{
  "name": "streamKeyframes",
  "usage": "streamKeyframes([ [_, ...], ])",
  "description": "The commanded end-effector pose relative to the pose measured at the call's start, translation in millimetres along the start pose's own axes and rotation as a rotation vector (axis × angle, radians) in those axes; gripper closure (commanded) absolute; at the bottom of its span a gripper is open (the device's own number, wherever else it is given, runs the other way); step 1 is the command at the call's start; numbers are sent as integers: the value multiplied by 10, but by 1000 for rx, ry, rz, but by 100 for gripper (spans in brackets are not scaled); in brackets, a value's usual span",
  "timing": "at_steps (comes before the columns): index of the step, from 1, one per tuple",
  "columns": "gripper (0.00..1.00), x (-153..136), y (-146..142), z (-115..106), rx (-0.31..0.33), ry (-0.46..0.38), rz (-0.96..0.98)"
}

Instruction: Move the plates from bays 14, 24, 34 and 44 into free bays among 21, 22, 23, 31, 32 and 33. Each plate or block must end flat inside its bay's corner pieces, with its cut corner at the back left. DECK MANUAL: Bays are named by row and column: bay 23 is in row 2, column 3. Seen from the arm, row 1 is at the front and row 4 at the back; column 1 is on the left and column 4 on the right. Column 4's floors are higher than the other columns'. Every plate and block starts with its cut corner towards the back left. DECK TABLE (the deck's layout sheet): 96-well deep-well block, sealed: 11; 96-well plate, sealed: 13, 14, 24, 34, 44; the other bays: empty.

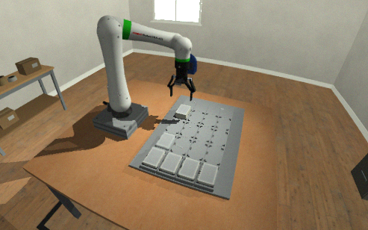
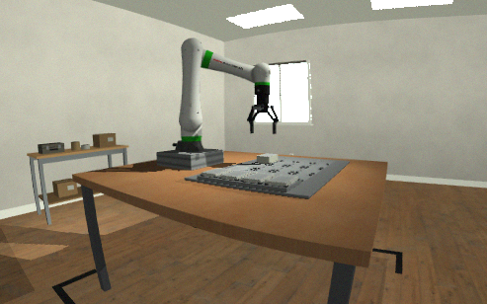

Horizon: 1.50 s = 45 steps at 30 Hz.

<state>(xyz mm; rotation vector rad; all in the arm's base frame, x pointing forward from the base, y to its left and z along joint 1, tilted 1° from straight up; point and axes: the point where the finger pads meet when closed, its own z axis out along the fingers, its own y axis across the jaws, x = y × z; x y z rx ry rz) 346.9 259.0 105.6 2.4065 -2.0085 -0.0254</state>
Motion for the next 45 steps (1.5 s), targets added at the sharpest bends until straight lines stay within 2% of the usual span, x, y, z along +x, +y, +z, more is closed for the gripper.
streamKeyframes([
  [1,0,-2,-6,-8,2,-1,0],
  [31,0,-2,-6,-8,2,-1,0],
  [45,0,478,-5,-7,2,0,0],
])
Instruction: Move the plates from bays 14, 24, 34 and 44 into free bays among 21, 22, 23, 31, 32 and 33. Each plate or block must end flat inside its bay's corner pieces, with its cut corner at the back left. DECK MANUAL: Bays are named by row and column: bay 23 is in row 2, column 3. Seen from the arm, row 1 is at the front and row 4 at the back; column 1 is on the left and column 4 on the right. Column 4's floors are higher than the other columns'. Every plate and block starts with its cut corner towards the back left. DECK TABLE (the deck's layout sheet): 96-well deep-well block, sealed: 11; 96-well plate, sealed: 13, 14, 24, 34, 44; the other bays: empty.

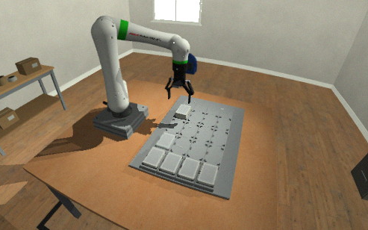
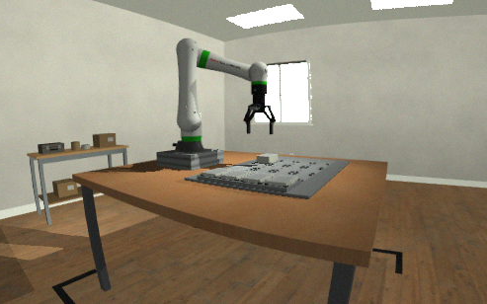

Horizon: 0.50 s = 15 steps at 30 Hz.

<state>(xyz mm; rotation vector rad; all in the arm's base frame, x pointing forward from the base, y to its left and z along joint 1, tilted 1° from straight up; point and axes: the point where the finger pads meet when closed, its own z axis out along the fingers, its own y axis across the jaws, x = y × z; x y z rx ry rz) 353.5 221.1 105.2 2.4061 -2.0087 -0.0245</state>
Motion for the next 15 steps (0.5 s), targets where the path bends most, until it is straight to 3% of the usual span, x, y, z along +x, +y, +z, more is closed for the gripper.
streamKeyframes([
  [1,0,133,-8,-9,2,-1,0],
  [15,0,614,-8,-8,2,-1,0],
])
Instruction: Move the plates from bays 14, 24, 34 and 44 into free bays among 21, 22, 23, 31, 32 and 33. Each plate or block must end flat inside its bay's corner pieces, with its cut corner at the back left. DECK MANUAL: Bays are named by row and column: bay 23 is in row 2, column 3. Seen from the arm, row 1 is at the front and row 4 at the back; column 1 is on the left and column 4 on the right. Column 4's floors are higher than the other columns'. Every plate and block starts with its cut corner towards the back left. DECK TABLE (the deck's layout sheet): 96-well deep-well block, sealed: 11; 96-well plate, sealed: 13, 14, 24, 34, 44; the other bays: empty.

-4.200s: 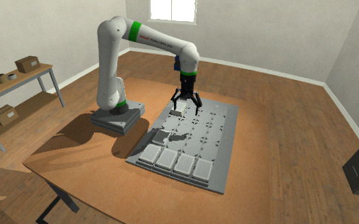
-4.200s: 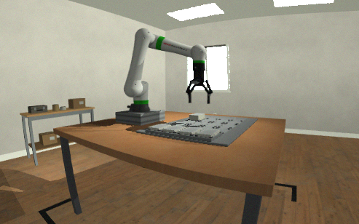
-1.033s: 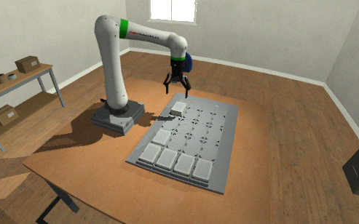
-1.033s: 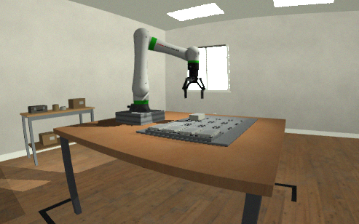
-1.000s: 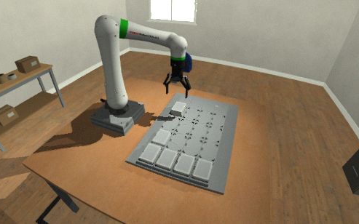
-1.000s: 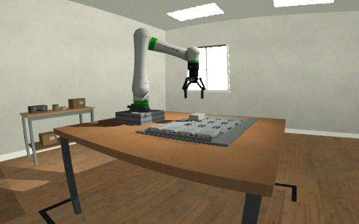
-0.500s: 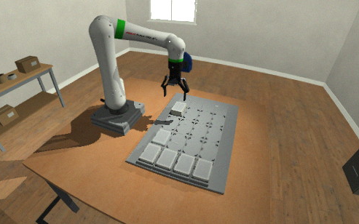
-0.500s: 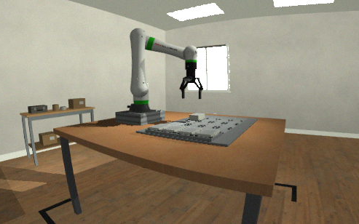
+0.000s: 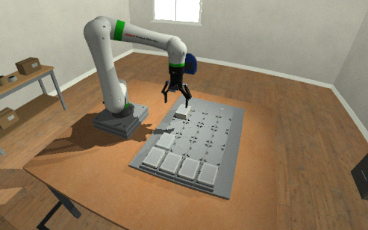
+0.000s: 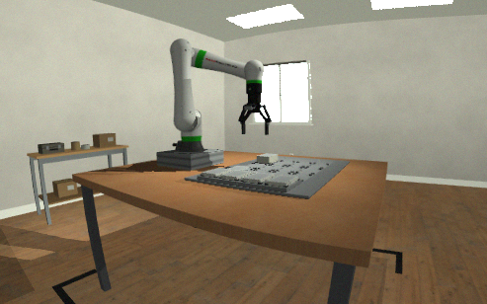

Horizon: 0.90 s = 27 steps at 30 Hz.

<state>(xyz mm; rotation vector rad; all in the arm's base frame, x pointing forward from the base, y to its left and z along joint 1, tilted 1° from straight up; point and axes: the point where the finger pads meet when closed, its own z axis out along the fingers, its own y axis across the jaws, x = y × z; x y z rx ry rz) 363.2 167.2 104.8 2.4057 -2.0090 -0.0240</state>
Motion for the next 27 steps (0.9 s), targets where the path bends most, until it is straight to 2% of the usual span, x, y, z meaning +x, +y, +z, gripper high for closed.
streamKeyframes([
  [1,0,106,-9,-8,1,-1,-1],
  [27,0,1067,-9,-7,1,-1,-1],
])
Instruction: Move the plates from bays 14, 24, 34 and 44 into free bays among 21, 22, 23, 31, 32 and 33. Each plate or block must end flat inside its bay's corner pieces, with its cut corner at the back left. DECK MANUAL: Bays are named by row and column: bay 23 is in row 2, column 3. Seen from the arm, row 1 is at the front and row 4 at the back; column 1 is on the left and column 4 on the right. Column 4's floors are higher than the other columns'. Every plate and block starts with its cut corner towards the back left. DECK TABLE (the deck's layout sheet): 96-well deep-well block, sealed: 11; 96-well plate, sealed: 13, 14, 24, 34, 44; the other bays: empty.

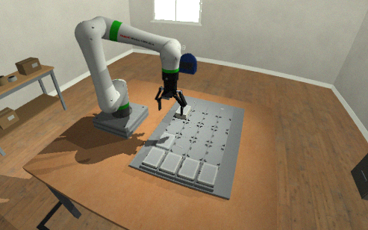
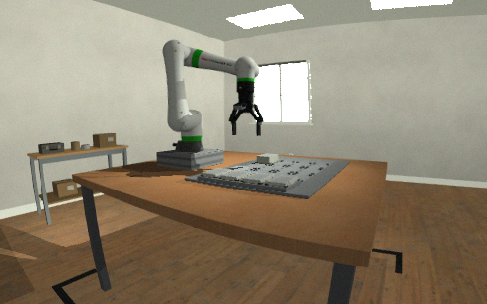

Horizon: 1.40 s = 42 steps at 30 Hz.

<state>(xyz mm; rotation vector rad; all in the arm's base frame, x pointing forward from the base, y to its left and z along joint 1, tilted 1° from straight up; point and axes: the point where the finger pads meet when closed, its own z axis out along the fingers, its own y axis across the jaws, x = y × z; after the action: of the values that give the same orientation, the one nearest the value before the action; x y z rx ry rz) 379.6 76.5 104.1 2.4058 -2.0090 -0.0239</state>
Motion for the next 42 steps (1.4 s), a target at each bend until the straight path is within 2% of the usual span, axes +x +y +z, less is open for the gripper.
streamKeyframes([
  [1,0,185,-9,-7,1,-1,-1],
  [36,0,1426,-10,-6,1,0,-1],
  [42,0,1426,-10,-6,1,0,-1],
])
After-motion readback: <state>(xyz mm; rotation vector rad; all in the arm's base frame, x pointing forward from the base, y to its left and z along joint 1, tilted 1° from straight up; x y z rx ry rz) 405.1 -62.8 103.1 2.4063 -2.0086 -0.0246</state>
